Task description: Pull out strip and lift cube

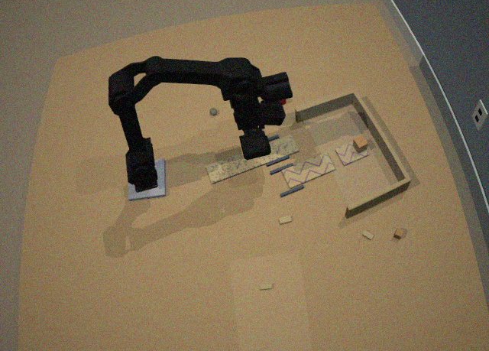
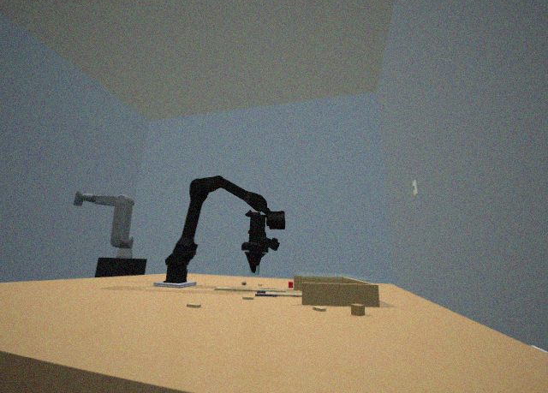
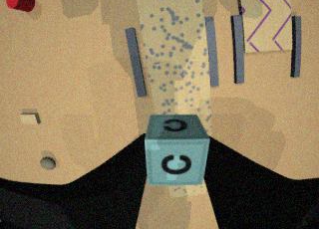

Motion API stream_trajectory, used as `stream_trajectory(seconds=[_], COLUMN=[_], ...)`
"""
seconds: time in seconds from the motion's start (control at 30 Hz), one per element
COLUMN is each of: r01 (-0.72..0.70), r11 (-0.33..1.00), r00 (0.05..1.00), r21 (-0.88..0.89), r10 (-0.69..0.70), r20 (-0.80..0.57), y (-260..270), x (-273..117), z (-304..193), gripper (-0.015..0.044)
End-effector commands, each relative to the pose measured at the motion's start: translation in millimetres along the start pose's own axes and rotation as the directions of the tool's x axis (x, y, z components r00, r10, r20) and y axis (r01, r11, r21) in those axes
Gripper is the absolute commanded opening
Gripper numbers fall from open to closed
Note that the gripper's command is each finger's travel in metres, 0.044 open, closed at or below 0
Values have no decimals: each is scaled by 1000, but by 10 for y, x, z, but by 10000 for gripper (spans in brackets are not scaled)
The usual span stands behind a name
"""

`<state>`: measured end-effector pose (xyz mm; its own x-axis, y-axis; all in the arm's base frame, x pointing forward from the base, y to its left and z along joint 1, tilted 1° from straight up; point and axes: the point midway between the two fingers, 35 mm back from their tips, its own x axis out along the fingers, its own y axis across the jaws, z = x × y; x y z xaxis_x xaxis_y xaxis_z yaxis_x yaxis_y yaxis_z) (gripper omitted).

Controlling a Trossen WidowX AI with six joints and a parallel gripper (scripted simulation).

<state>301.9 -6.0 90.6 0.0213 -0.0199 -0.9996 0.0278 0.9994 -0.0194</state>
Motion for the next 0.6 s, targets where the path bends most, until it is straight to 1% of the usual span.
stream_trajectory(seconds=[0.0, 0.13, 0.57], r01=[0, 0, 0], r11=[1000, 1000, 1000], r00=[1000, 1000, 1000], r21=[3, 3, 3], r10=[0, 0, 0], r20=[11, 11, 11], y=[0, 0, 0], x=[-186, -315, -315], z=[5, -2, -2], gripper=[0, 0, 0])
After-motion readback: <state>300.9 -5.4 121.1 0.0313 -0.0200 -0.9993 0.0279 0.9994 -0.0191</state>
